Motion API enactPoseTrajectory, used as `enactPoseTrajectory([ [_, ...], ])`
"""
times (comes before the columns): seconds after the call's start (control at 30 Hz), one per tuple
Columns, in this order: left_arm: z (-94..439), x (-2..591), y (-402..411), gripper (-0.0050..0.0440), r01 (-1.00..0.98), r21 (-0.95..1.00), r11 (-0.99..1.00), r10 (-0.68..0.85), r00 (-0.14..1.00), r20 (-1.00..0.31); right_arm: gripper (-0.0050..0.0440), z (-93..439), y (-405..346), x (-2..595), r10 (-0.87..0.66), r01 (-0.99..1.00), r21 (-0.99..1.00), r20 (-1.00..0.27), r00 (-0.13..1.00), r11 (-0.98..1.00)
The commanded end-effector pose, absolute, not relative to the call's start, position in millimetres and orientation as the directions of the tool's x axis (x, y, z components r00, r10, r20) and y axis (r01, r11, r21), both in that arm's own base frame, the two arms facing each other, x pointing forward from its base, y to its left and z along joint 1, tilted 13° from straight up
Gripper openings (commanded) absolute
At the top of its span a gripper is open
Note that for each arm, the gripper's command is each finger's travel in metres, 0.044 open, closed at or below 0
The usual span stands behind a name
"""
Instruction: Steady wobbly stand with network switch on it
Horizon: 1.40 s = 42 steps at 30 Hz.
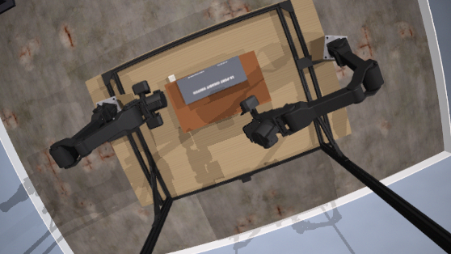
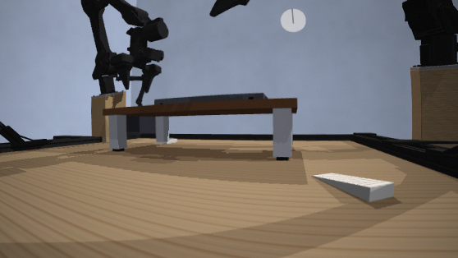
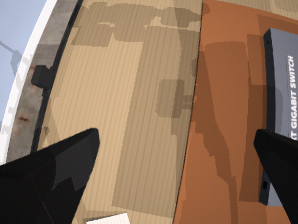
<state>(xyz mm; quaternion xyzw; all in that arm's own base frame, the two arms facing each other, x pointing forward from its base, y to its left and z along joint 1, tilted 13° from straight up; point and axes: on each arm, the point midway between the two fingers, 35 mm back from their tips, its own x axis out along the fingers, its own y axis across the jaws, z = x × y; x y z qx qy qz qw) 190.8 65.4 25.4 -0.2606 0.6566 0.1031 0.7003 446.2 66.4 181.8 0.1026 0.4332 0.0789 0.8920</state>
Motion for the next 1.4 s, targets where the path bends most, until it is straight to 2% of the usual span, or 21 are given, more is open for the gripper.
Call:
enactPoseTrajectory([
  [0.0,25,191,65,0.044,-0.487,-0.23,0.843,-0.198,0.117,-0.973,0.044,222,66,462,0.228,-0.087,0.24,-0.662,0.714,0.967],
  [0.23,25,191,65,0.044,-0.487,-0.23,0.843,-0.198,0.117,-0.973,0.044,315,65,482,0.223,-0.152,0.2,-0.411,0.884,0.968],
  [0.43,25,191,65,0.044,-0.487,-0.23,0.843,-0.198,0.117,-0.973,0.044,315,65,482,0.223,-0.152,0.2,-0.411,0.884,0.968],
  [0.7,25,191,65,0.044,-0.487,-0.23,0.843,-0.198,0.117,-0.973,0.044,416,62,477,0.215,-0.197,0.151,-0.117,0.97,0.969],
  [0.8,25,191,65,0.044,-0.487,-0.23,0.843,-0.198,0.117,-0.973,0.044,456,60,469,0.208,-0.206,0.127,0.004,0.978,0.97],
  [1.0,25,191,65,0.044,-0.487,-0.23,0.843,-0.198,0.117,-0.973,0.044,456,60,469,0.208,-0.206,0.127,0.004,0.978,0.97],
  [1.37,25,191,65,0.044,-0.487,-0.23,0.843,-0.198,0.117,-0.973,0.044,585,51,411,0.177,-0.216,0.054,0.4,0.899,0.975],
])
